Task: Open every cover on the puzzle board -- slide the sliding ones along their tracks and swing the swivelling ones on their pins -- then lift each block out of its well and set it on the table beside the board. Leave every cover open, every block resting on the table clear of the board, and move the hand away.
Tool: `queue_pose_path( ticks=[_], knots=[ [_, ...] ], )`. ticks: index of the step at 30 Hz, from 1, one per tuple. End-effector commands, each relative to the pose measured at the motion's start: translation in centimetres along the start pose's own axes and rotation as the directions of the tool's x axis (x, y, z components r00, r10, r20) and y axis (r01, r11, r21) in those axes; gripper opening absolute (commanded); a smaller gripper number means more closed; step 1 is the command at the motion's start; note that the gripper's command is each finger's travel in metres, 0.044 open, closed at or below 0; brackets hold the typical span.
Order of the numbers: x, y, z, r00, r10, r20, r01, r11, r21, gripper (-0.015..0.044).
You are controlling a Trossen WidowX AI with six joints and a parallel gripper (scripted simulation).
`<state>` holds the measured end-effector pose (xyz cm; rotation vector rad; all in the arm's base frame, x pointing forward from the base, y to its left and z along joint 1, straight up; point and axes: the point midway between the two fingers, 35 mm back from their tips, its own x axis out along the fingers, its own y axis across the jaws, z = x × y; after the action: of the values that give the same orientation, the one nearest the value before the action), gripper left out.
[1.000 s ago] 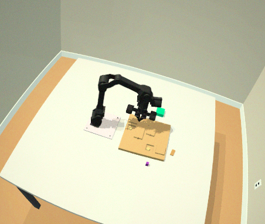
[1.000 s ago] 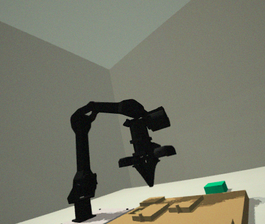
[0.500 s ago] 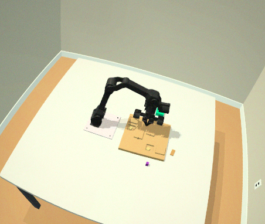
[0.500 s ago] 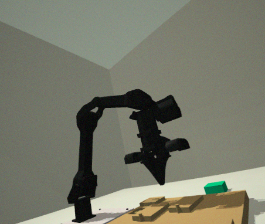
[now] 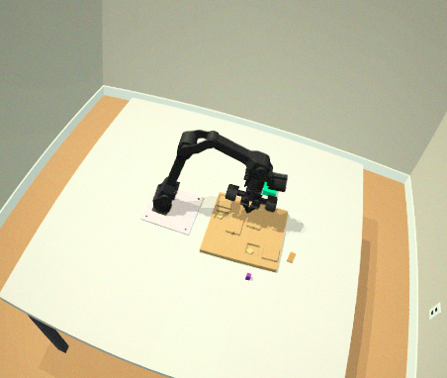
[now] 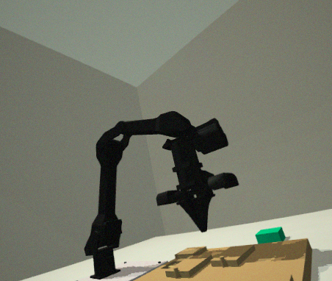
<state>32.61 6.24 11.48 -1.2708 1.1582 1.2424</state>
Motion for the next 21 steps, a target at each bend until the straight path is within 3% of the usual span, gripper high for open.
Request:
queue_pose_path(
  ticks=[1, 21],
  knots=[
    [-0.10, -0.08, 0.08, 1.000, -0.001, 0.006, 0.001, 1.000, -0.005, 0.0000],
    [0.44, -0.13, 0.10, 1.000, -0.001, 0.006, 0.001, 1.000, -0.005, 0.0000]
  ],
)
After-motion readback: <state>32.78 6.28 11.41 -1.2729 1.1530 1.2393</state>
